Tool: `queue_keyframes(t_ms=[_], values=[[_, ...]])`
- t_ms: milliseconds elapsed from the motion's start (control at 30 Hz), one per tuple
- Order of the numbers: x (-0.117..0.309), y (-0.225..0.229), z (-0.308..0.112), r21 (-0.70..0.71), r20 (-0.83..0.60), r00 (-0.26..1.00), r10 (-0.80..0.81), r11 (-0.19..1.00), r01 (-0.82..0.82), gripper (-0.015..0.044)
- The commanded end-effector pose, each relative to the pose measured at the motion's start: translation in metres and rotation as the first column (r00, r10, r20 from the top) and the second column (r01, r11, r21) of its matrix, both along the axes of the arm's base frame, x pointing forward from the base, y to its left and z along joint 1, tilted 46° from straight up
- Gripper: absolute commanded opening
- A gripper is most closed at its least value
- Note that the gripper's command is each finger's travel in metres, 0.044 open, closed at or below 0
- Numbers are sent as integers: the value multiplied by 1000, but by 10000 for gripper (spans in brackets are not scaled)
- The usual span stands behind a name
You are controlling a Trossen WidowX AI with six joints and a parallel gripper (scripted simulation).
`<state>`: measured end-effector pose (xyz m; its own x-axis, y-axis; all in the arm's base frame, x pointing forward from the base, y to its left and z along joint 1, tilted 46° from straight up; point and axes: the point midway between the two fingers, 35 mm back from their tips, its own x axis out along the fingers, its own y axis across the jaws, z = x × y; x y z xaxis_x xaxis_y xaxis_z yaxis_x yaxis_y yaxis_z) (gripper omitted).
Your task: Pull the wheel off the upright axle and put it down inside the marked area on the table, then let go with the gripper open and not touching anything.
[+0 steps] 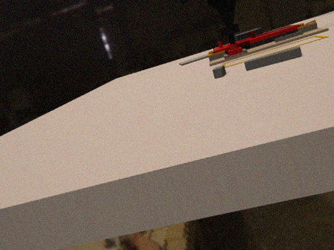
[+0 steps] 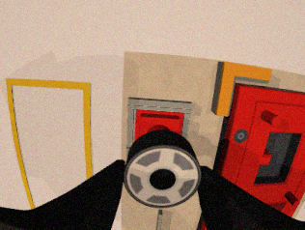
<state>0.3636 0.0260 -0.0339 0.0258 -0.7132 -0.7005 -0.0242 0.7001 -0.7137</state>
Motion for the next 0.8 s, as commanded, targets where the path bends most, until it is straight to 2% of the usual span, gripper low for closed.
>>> queue_keyframes(t_ms=[0, 300, 567, 767], values=[[0, 8, 6, 2, 7, 1000, 15, 1000, -15, 0], [0, 13, 11, 2, 7, 1000, 16, 1000, -16, 0], [-4, 34, 34, 3, 6, 1000, 16, 1000, -16, 0], [-15, 48, 11, 5, -1, 1000, 20, 1000, -20, 0]])
